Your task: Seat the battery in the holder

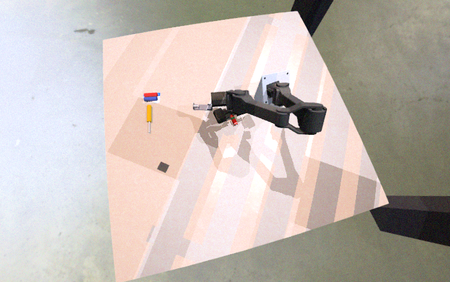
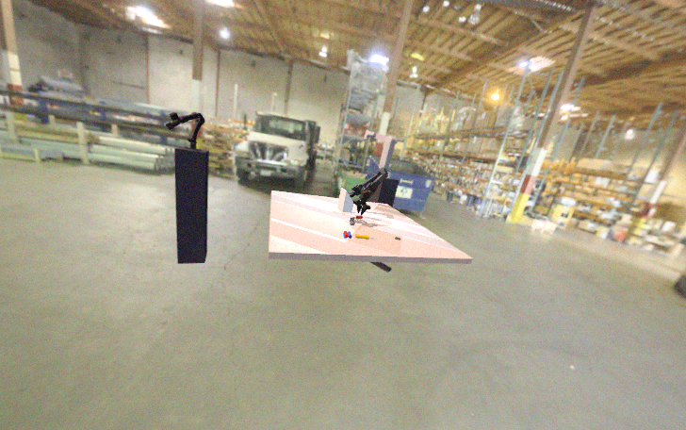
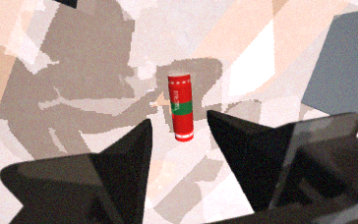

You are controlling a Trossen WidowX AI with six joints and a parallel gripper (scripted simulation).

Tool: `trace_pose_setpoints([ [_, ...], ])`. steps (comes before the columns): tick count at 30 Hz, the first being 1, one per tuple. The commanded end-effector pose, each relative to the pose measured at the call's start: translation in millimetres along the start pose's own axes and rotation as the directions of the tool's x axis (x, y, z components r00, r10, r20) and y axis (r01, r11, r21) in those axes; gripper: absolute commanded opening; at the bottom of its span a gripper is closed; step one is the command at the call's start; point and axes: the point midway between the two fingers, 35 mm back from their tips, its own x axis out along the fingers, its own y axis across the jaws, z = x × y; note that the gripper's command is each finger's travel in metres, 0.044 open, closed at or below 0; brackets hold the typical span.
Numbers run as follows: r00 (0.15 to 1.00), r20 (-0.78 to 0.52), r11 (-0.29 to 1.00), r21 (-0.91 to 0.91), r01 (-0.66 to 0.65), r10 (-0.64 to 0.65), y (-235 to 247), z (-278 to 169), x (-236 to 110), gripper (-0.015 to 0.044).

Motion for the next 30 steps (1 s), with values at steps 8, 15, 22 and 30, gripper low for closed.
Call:
trace_pose_setpoints([
  [8, 1.000, -0.007, 1.000, 0.013, 0.009, -0.009, -3.9, -0.4, 18.4, 0.0227],
  [15, 1.000, -0.010, 1.000, 0.013, 0.009, -0.009, -4.8, -1.4, 29.1, 0.0227],
  [22, 1.000, -0.012, 1.000, 0.013, 0.009, -0.009, -5.4, -2.1, 34.2, 0.0174],
  [30, 1.000, -0.012, 1.000, 0.013, 0.009, -0.009, -5.4, -2.1, 34.2, 0.0101],
])
